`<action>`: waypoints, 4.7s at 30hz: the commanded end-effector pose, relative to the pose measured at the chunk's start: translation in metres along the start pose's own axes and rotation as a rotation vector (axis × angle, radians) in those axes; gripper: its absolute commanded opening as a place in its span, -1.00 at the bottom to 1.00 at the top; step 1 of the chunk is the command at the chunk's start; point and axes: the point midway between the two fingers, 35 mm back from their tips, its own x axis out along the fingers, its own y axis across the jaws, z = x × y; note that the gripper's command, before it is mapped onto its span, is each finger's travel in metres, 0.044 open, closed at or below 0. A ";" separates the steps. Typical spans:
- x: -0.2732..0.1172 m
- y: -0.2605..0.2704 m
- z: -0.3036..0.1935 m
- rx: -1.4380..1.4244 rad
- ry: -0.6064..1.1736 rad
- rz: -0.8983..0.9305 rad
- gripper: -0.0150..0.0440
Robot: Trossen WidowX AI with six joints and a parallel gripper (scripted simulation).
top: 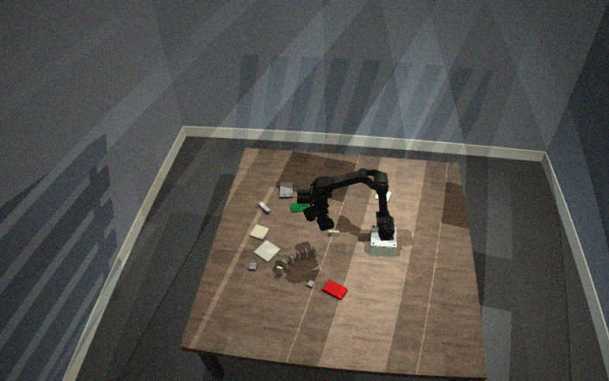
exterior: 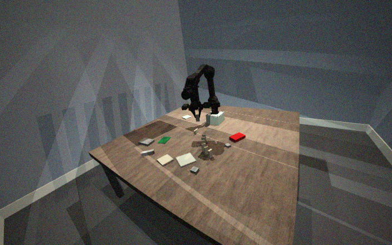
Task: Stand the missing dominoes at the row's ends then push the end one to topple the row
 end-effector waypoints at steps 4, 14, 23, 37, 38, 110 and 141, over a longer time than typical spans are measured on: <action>-0.001 0.038 0.008 -0.040 -0.001 -0.014 -0.13; 0.044 0.036 0.015 -0.040 -0.001 -0.014 -0.13; 0.098 0.035 0.013 -0.040 -0.001 -0.014 -0.13; 0.128 0.036 0.007 -0.040 0.000 -0.014 -0.13; 0.128 0.036 0.007 -0.040 0.000 -0.014 -0.13; 0.141 -0.052 -0.064 0.350 0.002 -0.022 1.00; 0.153 -0.052 -0.065 0.350 0.002 -0.022 -0.39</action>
